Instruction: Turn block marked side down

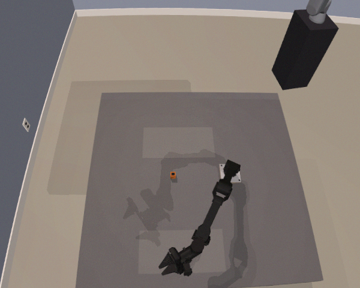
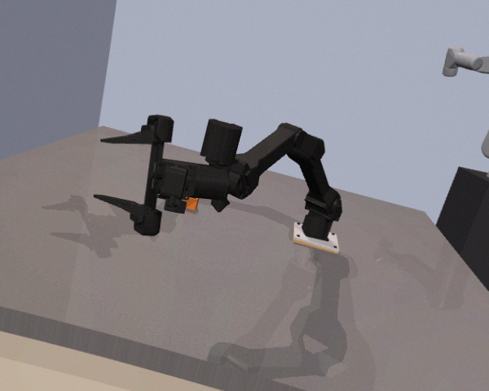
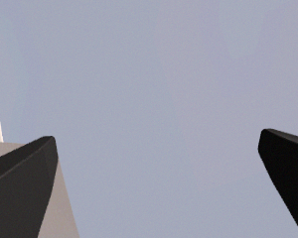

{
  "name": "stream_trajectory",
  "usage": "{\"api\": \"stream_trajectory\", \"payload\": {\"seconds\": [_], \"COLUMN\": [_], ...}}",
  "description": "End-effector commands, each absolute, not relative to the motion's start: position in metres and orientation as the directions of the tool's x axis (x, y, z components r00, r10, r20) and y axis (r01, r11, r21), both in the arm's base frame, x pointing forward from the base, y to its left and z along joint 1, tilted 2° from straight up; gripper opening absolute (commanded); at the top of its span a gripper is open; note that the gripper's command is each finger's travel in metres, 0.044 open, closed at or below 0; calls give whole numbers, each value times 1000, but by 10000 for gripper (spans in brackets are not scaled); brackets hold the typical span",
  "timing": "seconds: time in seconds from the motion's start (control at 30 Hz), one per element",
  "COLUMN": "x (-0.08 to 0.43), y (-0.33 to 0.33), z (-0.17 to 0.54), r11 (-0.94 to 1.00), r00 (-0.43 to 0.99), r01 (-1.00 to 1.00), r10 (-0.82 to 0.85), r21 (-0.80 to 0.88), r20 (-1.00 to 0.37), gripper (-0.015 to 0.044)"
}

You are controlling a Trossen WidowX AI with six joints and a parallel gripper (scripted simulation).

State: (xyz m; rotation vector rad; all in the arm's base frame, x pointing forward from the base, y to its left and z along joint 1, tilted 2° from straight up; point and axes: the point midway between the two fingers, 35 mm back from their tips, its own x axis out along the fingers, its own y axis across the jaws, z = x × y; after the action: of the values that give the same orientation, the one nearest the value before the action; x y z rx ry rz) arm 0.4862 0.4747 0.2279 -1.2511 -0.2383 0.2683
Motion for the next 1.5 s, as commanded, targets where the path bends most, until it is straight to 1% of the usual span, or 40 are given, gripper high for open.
{"api": "stream_trajectory", "payload": {"seconds": [0.0, 0.03, 0.13, 0.23, 0.33, 0.43, 0.6, 0.77, 0.87, 1.0, 1.17, 1.3, 1.37, 1.47], "x": [487, 490, 508, 530, 543, 558, 564, 546, 525, 485, 422, 364, 346, 344], "y": [473, 470, 444, 402, 373, 322, 233, 145, 96, 38, -20, -52, -56, -56], "z": [227, 226, 219, 206, 197, 183, 159, 138, 128, 118, 112, 115, 117, 117], "r11": [291, 292, 304, 334, 357, 404, 524, 679, 776, 892, 985, 994, 982, 981], "r00": [945, 946, 954, 958, 954, 933, 855, 723, 620, 460, 240, 64, 11, 5], "r01": [-72, -80, -137, -220, -274, -360, -465, -490, -456, -349, -124, 108, 186, 196], "r10": [327, 323, 297, 250, 218, 160, 57, -35, -75, -104, -90, -33, -6, -3], "r21": [-954, -953, -943, -917, -893, -841, -714, -547, -436, -288, -122, -26, -4, -2], "r20": [28, 19, -42, -139, -206, -322, -515, -690, -781, -882, -967, -997, -1000, -1000], "gripper": [426, 440, 440, 440, 440, 440, 440, 440, 440, 440, 440, 440, 440, 440]}}
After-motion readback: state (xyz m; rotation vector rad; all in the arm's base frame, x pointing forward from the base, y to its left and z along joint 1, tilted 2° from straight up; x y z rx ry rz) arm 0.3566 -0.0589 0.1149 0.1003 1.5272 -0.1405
